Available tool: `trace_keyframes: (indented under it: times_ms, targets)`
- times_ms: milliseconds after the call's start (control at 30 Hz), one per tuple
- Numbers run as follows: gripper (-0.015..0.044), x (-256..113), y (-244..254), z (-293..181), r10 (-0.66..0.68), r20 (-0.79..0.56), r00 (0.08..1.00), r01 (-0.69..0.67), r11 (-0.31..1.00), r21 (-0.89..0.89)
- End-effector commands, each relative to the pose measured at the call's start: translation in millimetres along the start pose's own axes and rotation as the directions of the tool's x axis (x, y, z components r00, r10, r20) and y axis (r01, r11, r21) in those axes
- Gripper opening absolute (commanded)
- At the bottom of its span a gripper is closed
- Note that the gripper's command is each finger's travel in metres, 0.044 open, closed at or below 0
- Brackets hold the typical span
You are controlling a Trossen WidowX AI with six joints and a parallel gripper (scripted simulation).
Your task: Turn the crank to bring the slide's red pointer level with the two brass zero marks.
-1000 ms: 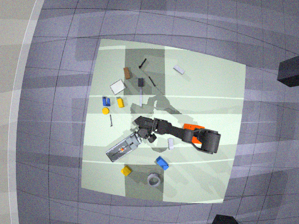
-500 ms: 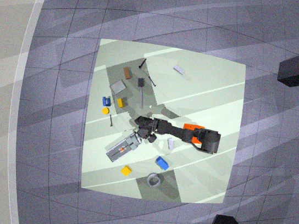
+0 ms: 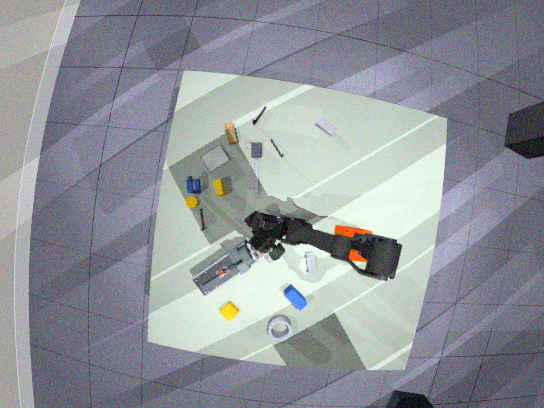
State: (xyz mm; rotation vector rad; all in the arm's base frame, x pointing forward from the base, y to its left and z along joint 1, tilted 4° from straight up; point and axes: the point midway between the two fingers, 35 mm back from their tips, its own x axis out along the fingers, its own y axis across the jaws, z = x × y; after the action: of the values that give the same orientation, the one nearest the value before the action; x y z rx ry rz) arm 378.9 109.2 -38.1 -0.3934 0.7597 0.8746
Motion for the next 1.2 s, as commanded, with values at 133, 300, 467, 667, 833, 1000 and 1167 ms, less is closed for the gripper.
trace_keyframes:
  times_ms: [133, 300, 467, 667, 833, 1000, 1167]
  targets:
    - [0.0184, 0, 0, 0, 0.000, 0.000, 1.000, 0.000, 1.000, 0.000]
    - [0.0315, 0, 0, 0, 0.000, 0.000, 1.000, 0.000, 1.000, 0.000]
    - [0.0440, 0, 0, 0, 0.000, 0.000, 1.000, 0.000, 1.000, 0.000]
    - [0.0440, -14, -1, 15, 0.000, 0.000, 1.000, 0.000, 1.000, 0.000]
    - [0.0440, -30, -1, 31, 0.000, 0.001, 1.000, 0.000, 1.000, 0.000]
    - [0.0440, -39, -1, 41, 0.000, 0.001, 1.000, 0.000, 1.000, 0.000]
    - [0.0440, -69, -5, 76, 0.000, 0.003, 1.000, 0.000, 1.000, -0.002]
